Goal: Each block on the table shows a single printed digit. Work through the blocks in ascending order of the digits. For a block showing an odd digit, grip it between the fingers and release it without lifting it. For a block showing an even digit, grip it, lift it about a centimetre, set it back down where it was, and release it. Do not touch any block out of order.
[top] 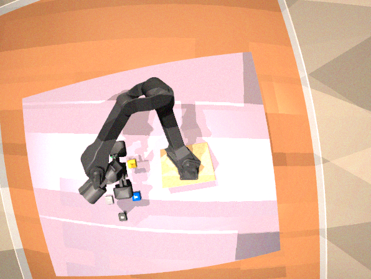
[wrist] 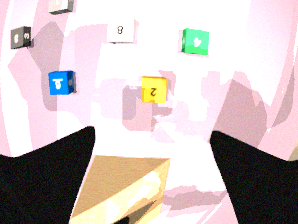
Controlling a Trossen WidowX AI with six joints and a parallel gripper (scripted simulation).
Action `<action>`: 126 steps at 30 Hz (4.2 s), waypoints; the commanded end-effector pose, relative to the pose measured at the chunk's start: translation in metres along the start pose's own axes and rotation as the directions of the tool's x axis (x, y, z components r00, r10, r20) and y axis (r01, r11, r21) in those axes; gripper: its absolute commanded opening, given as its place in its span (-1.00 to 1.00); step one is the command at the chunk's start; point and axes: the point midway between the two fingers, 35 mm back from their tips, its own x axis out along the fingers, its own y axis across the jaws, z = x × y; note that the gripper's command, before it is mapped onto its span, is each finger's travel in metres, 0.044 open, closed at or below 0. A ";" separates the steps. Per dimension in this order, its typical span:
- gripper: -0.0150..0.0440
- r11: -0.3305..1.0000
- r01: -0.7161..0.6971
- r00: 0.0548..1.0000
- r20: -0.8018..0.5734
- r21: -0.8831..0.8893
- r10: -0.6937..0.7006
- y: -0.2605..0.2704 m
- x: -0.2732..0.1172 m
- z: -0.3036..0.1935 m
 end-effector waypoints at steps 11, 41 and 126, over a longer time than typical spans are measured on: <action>0.86 1.000 0.010 1.000 -0.005 -0.015 -0.010 -0.002 0.001 -0.001; 0.86 1.000 0.008 1.000 -0.001 -0.010 -0.008 0.039 0.001 0.078; 0.86 1.000 0.002 1.000 0.003 -0.007 -0.002 0.138 0.000 0.124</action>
